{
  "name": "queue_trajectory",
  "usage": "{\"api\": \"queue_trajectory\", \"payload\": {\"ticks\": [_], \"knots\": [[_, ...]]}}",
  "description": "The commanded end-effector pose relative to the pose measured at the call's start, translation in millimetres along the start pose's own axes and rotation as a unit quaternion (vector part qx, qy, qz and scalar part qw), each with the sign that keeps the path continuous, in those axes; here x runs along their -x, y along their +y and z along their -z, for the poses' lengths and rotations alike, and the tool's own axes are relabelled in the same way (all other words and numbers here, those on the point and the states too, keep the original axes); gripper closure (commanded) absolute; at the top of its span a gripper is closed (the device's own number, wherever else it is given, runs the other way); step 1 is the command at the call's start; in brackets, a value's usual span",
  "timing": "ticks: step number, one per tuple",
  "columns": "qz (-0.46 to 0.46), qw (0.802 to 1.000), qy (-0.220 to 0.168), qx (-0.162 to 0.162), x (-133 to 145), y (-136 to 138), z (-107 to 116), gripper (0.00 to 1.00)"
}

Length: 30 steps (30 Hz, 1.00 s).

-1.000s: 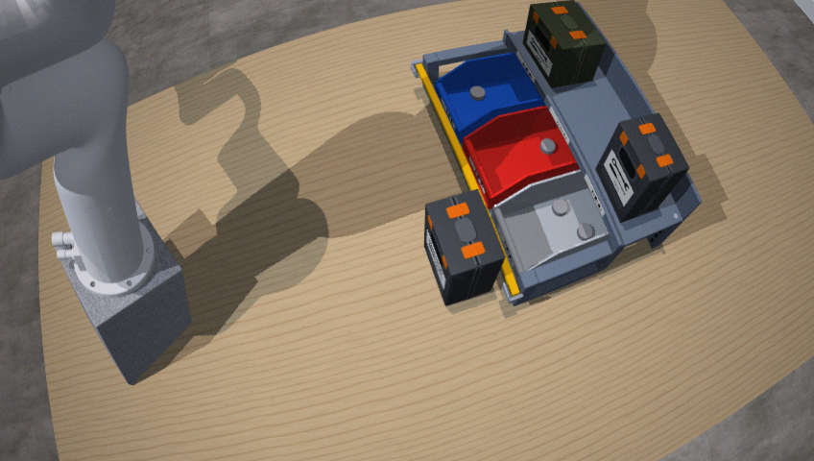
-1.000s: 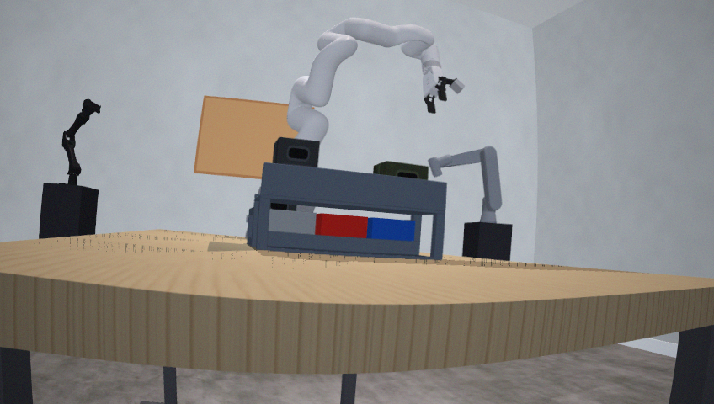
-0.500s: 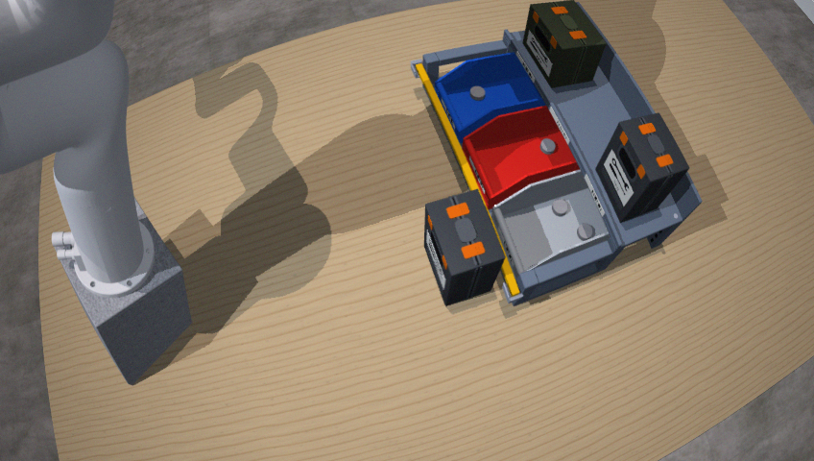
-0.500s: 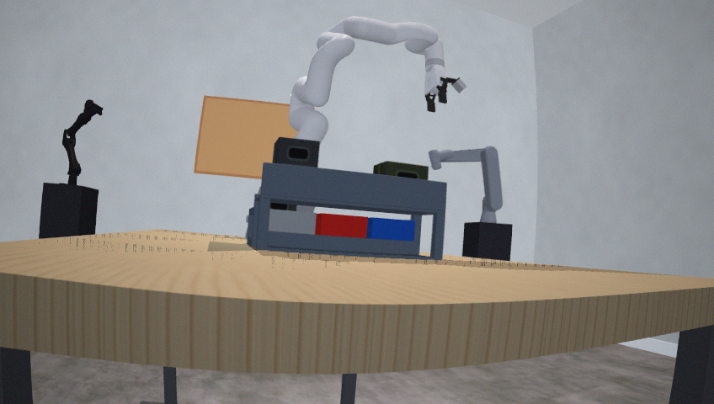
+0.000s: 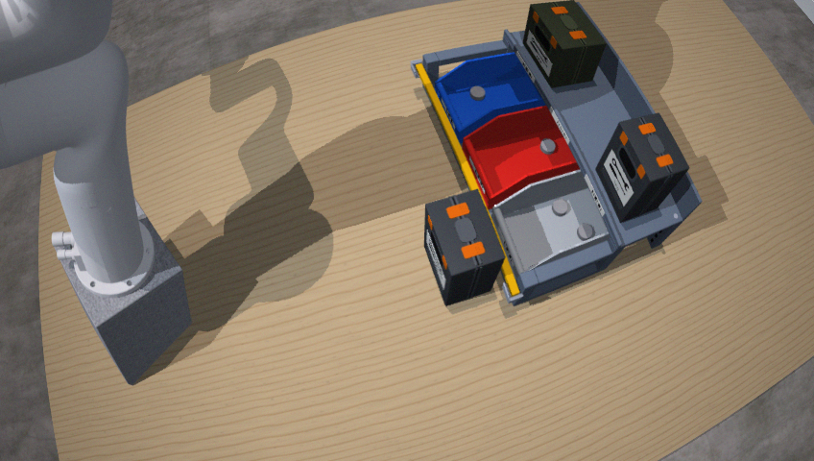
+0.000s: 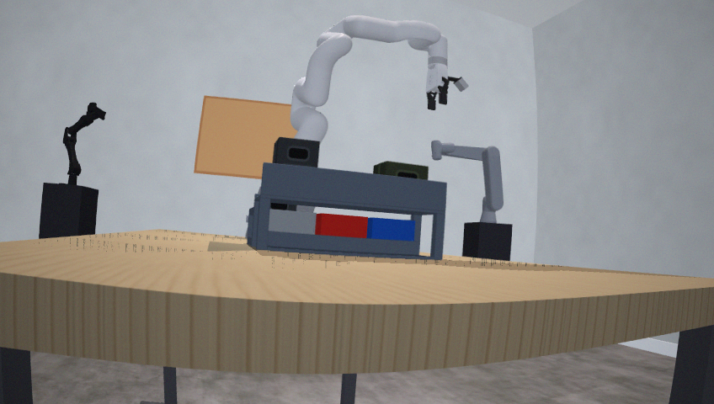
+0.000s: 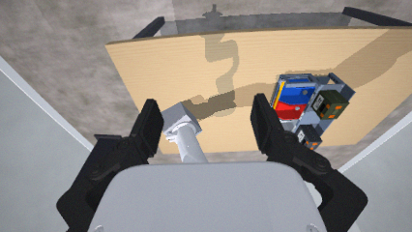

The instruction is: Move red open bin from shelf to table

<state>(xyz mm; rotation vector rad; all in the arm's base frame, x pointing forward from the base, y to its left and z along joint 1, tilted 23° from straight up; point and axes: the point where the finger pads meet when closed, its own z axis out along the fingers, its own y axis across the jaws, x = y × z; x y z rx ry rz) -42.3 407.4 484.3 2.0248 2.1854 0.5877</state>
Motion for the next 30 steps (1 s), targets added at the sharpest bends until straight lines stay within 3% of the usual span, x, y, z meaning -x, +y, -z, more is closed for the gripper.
{"api": "queue_trajectory", "payload": {"ticks": [1, 3, 15, 20, 30], "knots": [[-0.052, 0.998, -0.018, 0.010, 2.8, 30.0, -9.4, 0.00], [-0.089, 0.995, -0.032, 0.017, 5.0, 50.6, -16.8, 0.00], [-0.089, 0.995, -0.032, 0.017, 5.0, 50.6, -16.8, 0.00], [-0.089, 0.995, -0.032, 0.017, 9.7, 93.7, -32.1, 0.00], [-0.089, 0.995, -0.032, 0.017, 9.7, 93.7, -32.1, 0.00]]}}
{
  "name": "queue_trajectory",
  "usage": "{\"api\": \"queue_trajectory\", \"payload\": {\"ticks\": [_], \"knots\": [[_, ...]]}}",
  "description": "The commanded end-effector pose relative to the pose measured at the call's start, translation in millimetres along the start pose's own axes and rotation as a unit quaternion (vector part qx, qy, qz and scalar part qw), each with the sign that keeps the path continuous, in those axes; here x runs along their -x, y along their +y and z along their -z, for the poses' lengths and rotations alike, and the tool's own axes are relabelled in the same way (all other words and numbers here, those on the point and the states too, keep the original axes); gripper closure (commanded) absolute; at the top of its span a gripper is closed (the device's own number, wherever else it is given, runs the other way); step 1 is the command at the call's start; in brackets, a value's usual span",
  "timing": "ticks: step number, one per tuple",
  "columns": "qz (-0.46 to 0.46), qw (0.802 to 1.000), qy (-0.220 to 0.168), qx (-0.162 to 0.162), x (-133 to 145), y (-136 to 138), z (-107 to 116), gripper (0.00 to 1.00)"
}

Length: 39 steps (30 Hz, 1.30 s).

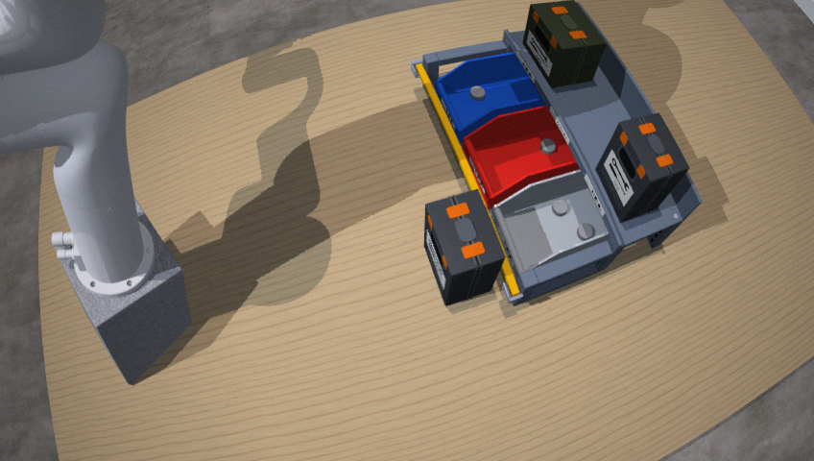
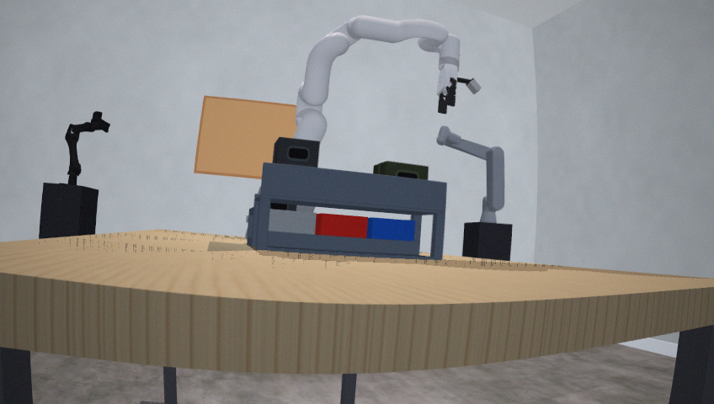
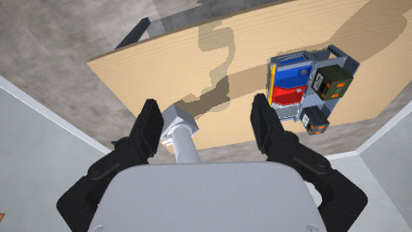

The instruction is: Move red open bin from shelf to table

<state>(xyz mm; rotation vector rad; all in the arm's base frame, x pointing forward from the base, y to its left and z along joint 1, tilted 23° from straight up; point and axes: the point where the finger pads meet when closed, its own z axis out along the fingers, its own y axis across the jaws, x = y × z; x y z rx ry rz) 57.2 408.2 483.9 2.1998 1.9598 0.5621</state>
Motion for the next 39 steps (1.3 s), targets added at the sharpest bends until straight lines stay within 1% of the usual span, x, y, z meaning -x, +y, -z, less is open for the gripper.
{"api": "queue_trajectory", "payload": {"ticks": [1, 2, 7, 19, 24, 36, 39], "knots": [[-0.001, 1.000, 0.002, 0.000, -0.3, 0.7, 1.6, 0.00], [-0.001, 1.000, 0.002, 0.000, -0.3, 0.7, 1.6, 0.00], [-0.092, 0.995, -0.032, 0.018, 8.9, 51.7, -15.9, 0.00], [-0.092, 0.995, -0.032, 0.018, 8.9, 51.7, -15.9, 0.00], [-0.182, 0.981, -0.066, 0.035, 24.6, 101.7, -31.7, 0.00], [-0.182, 0.981, -0.066, 0.035, 24.6, 101.7, -31.7, 0.00], [-0.181, 0.981, -0.066, 0.036, 33.7, 130.6, -40.7, 0.00]]}}
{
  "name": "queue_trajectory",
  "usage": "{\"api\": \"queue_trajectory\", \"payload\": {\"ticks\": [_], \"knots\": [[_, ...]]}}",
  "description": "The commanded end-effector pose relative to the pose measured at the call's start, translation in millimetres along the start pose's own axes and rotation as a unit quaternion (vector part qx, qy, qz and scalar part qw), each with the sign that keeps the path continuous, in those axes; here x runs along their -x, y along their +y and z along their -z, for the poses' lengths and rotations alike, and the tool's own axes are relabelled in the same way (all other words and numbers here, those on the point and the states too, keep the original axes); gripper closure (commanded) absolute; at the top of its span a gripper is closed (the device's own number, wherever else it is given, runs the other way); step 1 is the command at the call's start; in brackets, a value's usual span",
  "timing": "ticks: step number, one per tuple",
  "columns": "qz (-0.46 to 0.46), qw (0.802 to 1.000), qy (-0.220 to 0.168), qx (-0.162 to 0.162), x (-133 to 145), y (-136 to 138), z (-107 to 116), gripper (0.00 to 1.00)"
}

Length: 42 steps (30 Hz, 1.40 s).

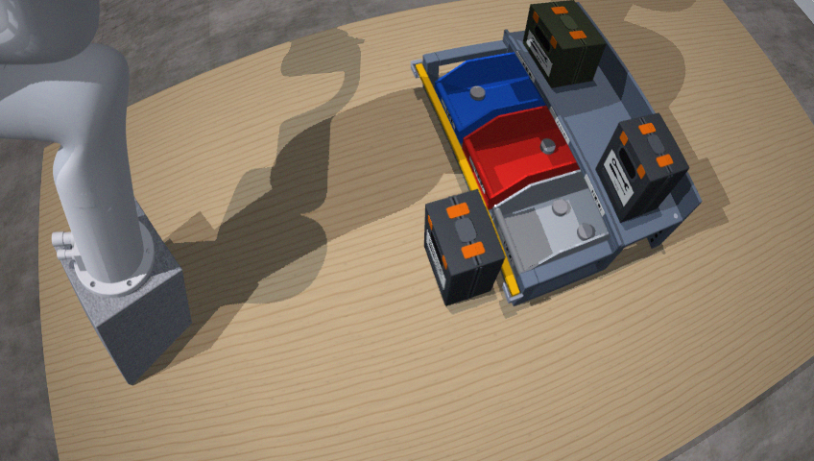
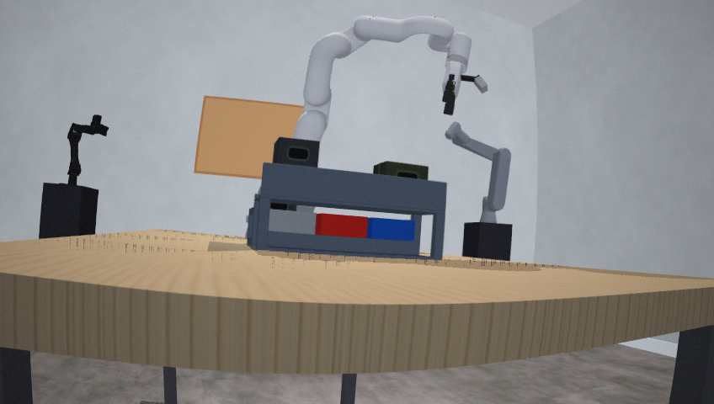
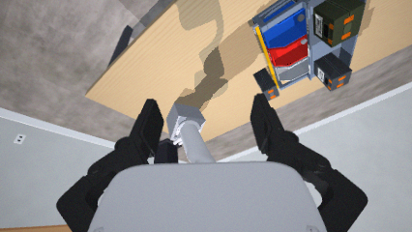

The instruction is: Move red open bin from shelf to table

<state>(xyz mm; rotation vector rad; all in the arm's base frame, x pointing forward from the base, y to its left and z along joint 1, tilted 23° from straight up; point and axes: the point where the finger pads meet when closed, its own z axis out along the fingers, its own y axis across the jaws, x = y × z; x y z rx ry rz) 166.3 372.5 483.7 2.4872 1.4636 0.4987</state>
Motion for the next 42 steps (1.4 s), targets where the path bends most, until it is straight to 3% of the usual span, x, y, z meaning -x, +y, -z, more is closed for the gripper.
{"api": "queue_trajectory", "payload": {"ticks": [1, 2, 14, 19, 31, 36, 42], "knots": [[-0.003, 1.000, 0.002, 0.000, -3.5, 34.8, -11.6, 0.00], [-0.003, 1.000, 0.002, 0.000, -4.5, 44.6, -15.5, 0.00], [-0.003, 1.000, 0.002, 0.000, -4.5, 44.6, -15.5, 0.00], [-0.094, 0.995, -0.033, 0.018, 5.1, 95.6, -32.9, 0.00], [-0.094, 0.995, -0.033, 0.018, 5.1, 95.6, -32.9, 0.00], [-0.183, 0.980, -0.067, 0.036, 21.0, 145.5, -48.6, 0.00], [-0.183, 0.980, -0.067, 0.036, 21.0, 145.5, -48.6, 0.00]]}}
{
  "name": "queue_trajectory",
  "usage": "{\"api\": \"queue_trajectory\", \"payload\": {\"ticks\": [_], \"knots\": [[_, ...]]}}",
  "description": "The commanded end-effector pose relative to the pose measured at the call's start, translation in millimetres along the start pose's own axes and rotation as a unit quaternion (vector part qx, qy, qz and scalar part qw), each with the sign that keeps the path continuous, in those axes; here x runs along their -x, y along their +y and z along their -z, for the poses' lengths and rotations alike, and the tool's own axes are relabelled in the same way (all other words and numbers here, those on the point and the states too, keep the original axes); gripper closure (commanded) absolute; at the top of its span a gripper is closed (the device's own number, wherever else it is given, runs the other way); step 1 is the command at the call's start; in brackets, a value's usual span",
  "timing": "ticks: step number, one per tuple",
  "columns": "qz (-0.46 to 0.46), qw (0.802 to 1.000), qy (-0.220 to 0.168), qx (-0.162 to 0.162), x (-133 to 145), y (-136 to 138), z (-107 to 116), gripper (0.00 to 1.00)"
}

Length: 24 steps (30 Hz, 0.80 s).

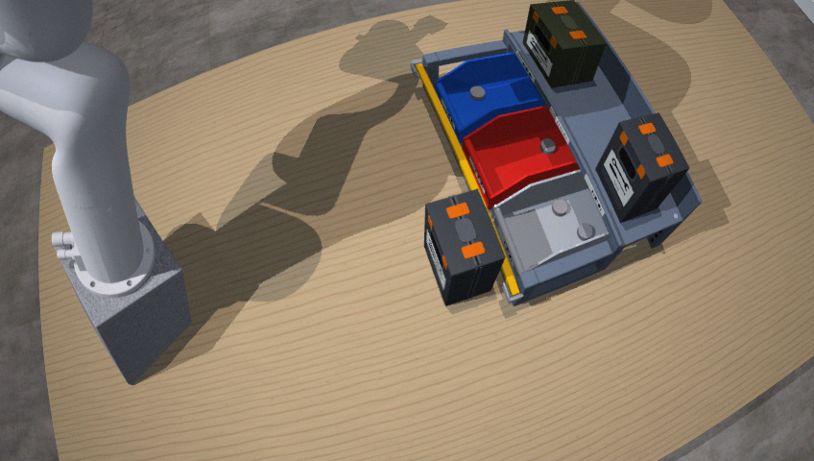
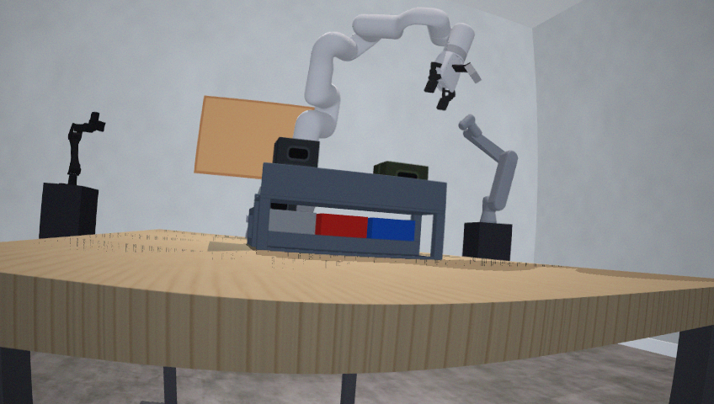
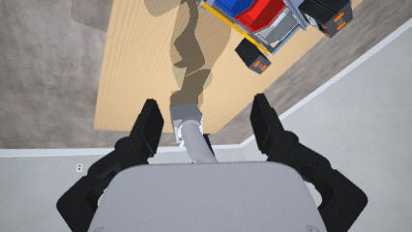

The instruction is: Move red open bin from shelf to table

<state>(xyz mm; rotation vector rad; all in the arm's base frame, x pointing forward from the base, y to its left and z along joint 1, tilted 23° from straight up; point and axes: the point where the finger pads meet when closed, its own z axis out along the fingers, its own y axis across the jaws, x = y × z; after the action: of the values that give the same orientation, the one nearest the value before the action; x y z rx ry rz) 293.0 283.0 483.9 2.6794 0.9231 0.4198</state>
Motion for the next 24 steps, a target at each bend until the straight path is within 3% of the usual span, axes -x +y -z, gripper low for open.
{"api": "queue_trajectory", "payload": {"ticks": [1, 6, 11, 23, 24], "knots": [[-0.001, 1.000, 0.002, -0.001, -0.4, 0.4, 1.9, 0.00], [-0.001, 1.000, 0.002, -0.001, -0.4, 0.4, 1.9, 0.00], [-0.001, 1.000, 0.002, -0.001, -5.6, 49.4, -17.6, 0.00], [-0.001, 1.000, 0.002, -0.001, -5.6, 49.4, -17.6, 0.00], [-0.019, 1.000, -0.004, 0.003, -3.7, 59.3, -21.1, 0.00]]}}
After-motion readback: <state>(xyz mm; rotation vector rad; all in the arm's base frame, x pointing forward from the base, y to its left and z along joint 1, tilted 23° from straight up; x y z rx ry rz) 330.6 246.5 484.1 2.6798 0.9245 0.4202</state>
